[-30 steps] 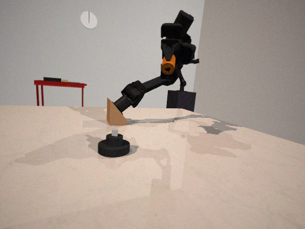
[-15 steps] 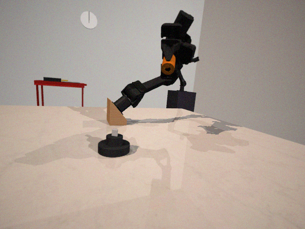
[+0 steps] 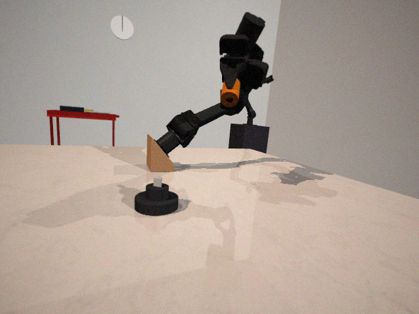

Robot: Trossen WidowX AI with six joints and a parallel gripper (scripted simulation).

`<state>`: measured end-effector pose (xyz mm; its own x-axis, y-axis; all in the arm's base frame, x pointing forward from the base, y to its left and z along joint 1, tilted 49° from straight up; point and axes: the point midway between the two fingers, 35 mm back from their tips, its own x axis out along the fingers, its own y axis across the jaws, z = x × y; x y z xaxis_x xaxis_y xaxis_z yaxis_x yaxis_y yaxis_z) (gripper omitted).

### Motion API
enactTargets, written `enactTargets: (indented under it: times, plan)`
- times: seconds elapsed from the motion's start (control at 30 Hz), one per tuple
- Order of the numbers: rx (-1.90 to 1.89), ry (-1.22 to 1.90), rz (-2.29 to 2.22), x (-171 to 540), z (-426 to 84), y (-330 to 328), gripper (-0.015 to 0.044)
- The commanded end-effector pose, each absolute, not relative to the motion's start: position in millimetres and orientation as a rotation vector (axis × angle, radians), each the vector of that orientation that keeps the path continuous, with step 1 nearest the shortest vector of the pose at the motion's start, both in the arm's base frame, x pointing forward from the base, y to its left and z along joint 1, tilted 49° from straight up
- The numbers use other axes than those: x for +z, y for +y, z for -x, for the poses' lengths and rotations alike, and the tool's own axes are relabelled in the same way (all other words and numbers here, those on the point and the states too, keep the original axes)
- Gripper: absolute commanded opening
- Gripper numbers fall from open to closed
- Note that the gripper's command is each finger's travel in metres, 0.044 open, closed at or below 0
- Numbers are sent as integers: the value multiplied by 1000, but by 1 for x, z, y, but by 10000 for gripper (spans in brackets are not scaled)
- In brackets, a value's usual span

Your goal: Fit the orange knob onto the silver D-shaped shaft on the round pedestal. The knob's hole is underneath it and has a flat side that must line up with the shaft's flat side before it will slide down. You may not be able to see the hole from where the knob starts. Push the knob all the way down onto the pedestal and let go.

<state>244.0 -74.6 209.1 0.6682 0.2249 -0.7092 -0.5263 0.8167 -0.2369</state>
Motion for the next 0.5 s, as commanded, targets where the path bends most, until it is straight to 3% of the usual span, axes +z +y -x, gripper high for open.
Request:
enactTargets:
  times: [0.0, 0.47]
  plan:
    - [515, 737, 432, 206, -247, -71, 0]
    - [789, 803, 327, 185, -255, -53, 0]
